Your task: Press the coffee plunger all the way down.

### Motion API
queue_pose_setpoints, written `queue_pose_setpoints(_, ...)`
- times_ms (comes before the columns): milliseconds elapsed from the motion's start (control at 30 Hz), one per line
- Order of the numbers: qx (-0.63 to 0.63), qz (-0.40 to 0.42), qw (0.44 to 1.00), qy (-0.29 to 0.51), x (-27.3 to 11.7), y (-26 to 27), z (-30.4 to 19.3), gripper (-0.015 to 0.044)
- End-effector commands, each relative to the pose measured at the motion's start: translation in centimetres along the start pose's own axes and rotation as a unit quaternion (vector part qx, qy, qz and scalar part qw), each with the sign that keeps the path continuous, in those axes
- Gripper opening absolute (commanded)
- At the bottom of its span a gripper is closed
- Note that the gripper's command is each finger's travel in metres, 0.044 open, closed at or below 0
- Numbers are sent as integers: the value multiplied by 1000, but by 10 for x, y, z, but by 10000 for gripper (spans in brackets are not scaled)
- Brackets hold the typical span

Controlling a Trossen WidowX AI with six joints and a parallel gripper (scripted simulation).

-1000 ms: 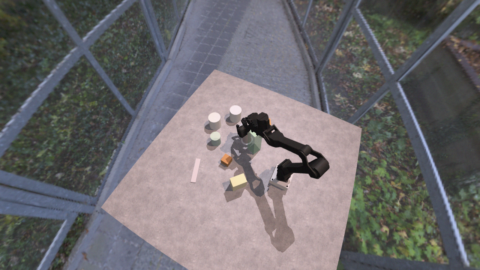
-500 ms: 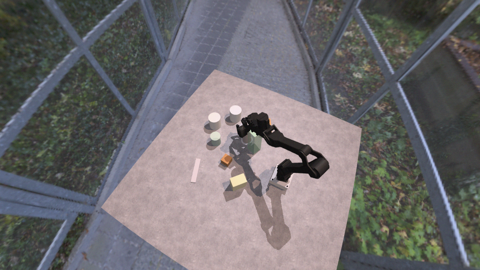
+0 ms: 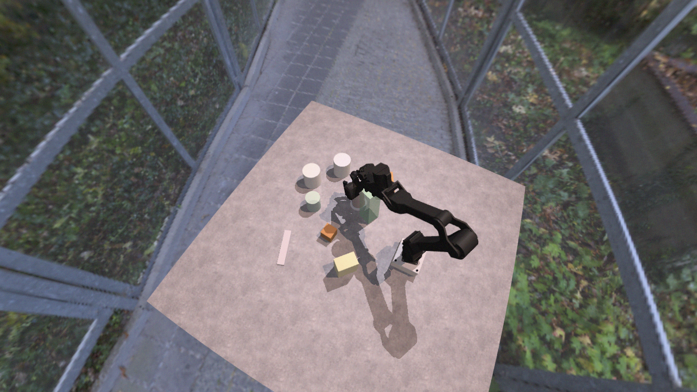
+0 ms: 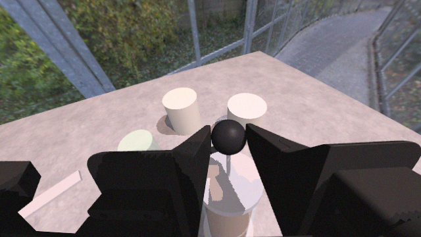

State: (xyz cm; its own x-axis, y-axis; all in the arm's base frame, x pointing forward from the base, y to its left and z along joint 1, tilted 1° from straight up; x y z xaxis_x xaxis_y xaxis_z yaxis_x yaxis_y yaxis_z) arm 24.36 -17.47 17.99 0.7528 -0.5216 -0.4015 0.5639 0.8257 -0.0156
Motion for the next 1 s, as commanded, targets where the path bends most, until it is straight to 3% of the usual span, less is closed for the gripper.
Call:
queue_pose_setpoints(0,2,1,999,40,7,1,-21,116)
queue_pose_setpoints(267,2,1,999,40,7,1,-21,116)
queue_pose_setpoints(300,0,0,1000,2,0,0,1,116)
queue_pose_setpoints(967,2,1,999,40,1,0,20,116)
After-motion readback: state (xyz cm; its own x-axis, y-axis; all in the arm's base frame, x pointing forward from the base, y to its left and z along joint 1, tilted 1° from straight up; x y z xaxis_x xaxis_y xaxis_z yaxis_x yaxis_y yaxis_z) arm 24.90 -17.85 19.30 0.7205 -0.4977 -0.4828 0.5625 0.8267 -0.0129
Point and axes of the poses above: the point midway between the two fingers, 35 mm back from their tips, its own x axis out along the fingers, its own y axis across the jaws, z = x × y, the point moved 5 cm from there along -x, back along the fingers, and after that the axes turned 2 degrees about -x, right-handed, at the moved point
